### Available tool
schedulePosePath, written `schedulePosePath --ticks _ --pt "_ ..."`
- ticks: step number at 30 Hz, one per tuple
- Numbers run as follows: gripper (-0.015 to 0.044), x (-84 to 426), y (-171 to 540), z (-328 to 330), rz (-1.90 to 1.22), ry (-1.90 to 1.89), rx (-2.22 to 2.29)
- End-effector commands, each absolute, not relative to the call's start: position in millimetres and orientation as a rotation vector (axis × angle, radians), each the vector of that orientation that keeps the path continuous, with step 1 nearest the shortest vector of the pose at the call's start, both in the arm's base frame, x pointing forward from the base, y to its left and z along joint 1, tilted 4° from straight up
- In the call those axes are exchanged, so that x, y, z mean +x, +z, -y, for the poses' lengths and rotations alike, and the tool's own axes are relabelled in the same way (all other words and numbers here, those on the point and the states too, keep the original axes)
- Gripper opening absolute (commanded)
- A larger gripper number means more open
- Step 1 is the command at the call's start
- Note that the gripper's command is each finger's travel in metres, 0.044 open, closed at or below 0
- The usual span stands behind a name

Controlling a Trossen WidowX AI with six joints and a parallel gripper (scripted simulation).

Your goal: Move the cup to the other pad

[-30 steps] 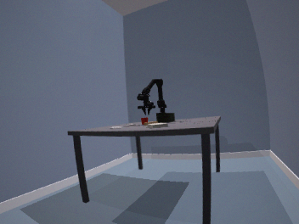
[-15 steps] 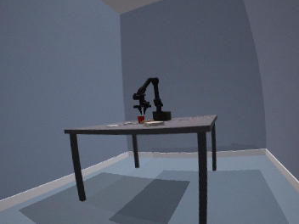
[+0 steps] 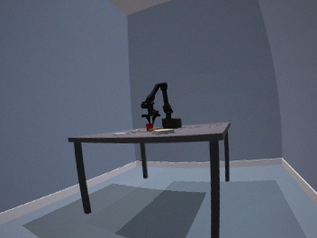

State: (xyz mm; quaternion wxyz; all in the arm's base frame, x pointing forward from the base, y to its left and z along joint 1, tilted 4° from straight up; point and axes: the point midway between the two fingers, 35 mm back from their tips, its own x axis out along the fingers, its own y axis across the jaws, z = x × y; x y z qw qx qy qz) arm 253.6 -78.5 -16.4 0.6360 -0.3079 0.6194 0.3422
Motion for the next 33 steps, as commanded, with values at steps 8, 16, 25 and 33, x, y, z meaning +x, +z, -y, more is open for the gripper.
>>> schedulePosePath --ticks 8,16,25,33 --pt "0.0148 249.4 -37.2 74.9 -1.419 0.79 -0.695" --pt "0.0148 248.3 -45.7 74.0 -1.419 0.79 -0.695" --pt "0.0128 250.2 -44.0 75.6 -1.418 0.788 -0.702" --pt "0.0074 250.2 -44.0 75.6 -1.418 0.788 -0.702"
